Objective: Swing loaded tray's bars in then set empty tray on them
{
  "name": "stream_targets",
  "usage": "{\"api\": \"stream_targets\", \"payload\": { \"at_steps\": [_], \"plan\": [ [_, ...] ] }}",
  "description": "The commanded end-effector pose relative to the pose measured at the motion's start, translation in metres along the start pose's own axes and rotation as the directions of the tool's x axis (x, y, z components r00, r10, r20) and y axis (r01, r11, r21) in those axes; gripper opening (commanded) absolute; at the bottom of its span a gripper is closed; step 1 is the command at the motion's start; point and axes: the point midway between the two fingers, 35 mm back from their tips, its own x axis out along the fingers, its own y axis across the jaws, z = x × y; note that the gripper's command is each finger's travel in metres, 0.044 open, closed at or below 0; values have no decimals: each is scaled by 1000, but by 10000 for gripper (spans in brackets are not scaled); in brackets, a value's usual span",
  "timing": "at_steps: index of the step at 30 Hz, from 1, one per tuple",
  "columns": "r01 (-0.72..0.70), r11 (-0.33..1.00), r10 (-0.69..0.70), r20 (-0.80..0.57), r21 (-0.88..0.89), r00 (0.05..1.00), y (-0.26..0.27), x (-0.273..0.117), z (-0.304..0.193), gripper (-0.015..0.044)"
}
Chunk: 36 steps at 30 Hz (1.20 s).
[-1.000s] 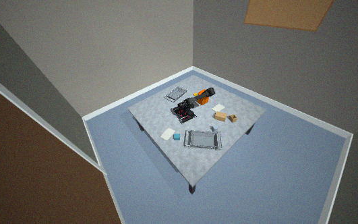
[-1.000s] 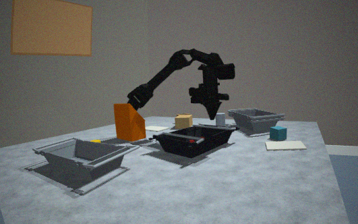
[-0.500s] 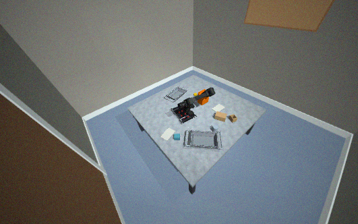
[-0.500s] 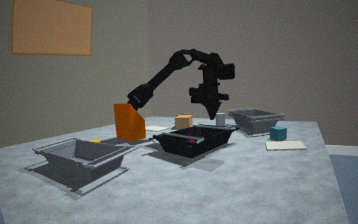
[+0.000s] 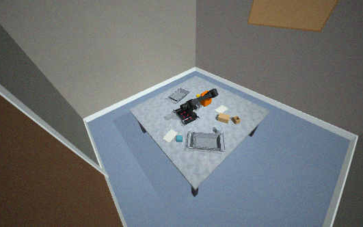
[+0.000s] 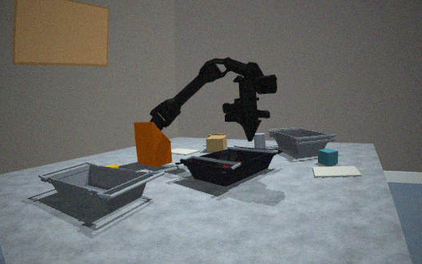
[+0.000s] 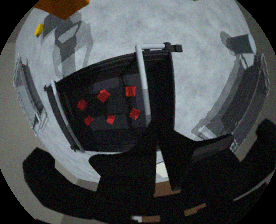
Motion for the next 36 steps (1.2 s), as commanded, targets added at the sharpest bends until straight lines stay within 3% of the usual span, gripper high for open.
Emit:
{"api": "stream_targets", "payload": {
  "at_steps": [1, 24, 31, 35, 36],
  "plan": [
    [0, 1000, 0, 0, 0, 1000, 0, 0, 0, 0],
    [0, 1000, 0, 0, 0, 1000, 0, 0, 0, 0],
    [-1, 1000, 1, -3, 2, 1000, 0, -2, 0, 184],
    [-19, 1000, 19, -36, 23, 999, -2, -33, 0, 289],
    [-6, 999, 6, 2, 39, 1000, 4, -8, 1, 315]
  ]
}}
